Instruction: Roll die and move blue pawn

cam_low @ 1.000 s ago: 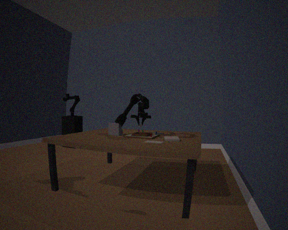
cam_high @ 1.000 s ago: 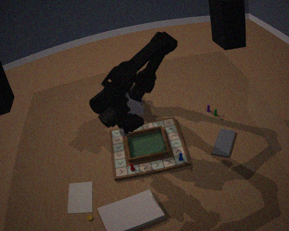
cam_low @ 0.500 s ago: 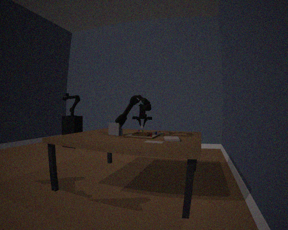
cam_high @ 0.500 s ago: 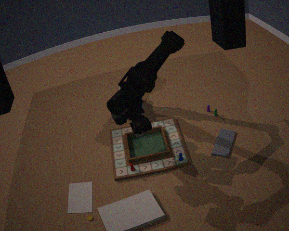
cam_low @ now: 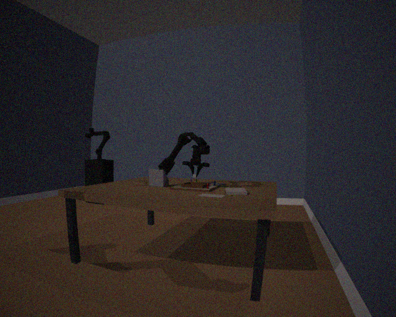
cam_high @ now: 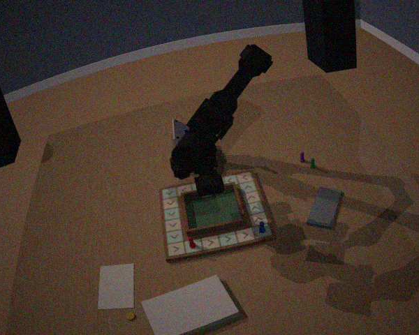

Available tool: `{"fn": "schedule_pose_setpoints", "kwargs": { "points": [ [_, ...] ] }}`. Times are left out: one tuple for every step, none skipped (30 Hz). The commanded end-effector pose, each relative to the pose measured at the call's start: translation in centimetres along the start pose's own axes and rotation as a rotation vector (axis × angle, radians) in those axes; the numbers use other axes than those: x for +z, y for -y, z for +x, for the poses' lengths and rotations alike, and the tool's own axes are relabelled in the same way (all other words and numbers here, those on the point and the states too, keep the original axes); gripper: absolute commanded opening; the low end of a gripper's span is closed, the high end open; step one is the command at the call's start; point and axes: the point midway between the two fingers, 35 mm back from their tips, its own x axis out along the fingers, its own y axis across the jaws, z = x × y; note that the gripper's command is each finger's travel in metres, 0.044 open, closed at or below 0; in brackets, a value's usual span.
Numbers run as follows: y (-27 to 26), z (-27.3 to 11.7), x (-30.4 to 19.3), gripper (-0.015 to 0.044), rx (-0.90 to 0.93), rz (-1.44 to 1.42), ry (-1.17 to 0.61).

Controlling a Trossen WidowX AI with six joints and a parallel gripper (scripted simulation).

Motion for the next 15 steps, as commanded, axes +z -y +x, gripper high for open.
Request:
{"fn": "schedule_pose_setpoints", "kwargs": {
  "points": [
    [0.41,0.45,-0.04,0.0000,-0.040,0.001,0.113],
    [0.47,0.54,-0.01,0.0000,-0.048,0.001,0.145],
    [0.52,0.61,0.03,0.0000,-0.055,0.002,0.177],
    [0.59,0.71,0.05,0.0000,-0.061,0.002,0.209],
    [0.65,0.80,0.07,0.0000,-0.066,0.003,0.241],
    [0.69,0.88,0.09,0.0000,-0.070,0.004,0.274],
    [0.73,0.94,0.11,0.0000,-0.072,0.004,0.306],
    [0.76,0.98,0.14,0.0000,-0.074,0.005,0.339],
    [0.78,1.02,0.15,0.0000,-0.073,0.006,0.372],
    [0.78,1.04,0.17,0.0000,-0.072,0.007,0.405],
    [0.78,1.04,0.18,0.0000,-0.069,0.008,0.437],
    [0.77,1.03,0.18,0.0000,-0.064,0.009,0.469],
    [0.74,1.01,0.18,0.0000,-0.059,0.010,0.502],
    [0.76,1.06,0.19,0.0000,-0.052,0.011,0.533],
    [0.77,1.10,0.20,0.0000,-0.044,0.012,0.565]
  ]
}}
